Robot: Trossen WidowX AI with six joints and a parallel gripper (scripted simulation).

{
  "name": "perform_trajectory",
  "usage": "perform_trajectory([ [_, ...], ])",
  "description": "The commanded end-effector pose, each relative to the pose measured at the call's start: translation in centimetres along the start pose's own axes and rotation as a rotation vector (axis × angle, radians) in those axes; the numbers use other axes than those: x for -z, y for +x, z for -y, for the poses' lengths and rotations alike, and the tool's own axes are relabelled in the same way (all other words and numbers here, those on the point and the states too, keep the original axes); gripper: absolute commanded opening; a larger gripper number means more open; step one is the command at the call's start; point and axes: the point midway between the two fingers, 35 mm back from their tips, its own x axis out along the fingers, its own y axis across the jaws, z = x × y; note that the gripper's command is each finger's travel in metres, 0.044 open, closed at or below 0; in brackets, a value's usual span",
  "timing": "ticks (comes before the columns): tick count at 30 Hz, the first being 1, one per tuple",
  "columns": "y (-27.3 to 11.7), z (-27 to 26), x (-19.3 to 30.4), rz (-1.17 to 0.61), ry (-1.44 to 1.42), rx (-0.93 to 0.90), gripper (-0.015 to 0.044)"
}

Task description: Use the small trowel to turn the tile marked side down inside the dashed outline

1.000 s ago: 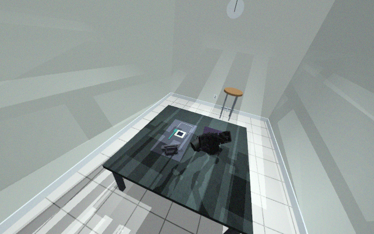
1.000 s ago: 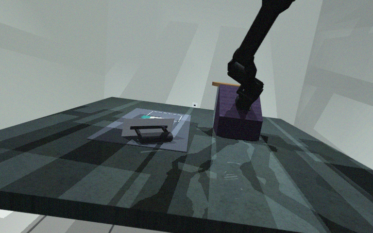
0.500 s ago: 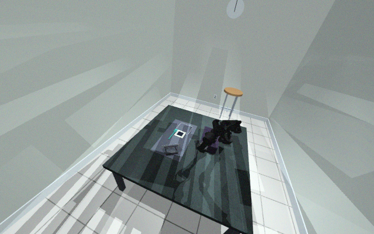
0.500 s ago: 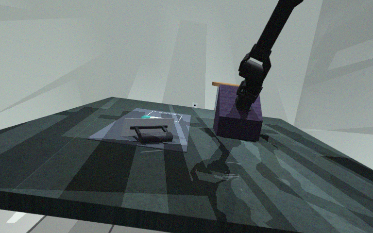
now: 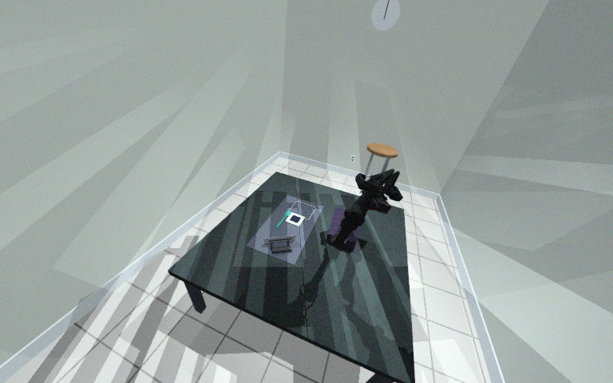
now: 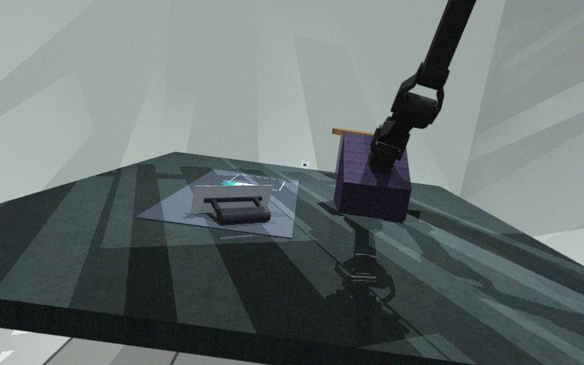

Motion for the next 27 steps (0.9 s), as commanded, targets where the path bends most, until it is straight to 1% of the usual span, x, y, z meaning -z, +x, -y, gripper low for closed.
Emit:
perform_trajectory([
  [1,0.9,0.5,3.4,-0.107,-0.051,-0.015,0.0100],
  [14,0.9,-0.2,12.1,-0.379,-0.187,-0.127,0.0100],
  [27,-1.7,-2.3,20.7,-0.632,-0.328,-0.321,0.0100],
])
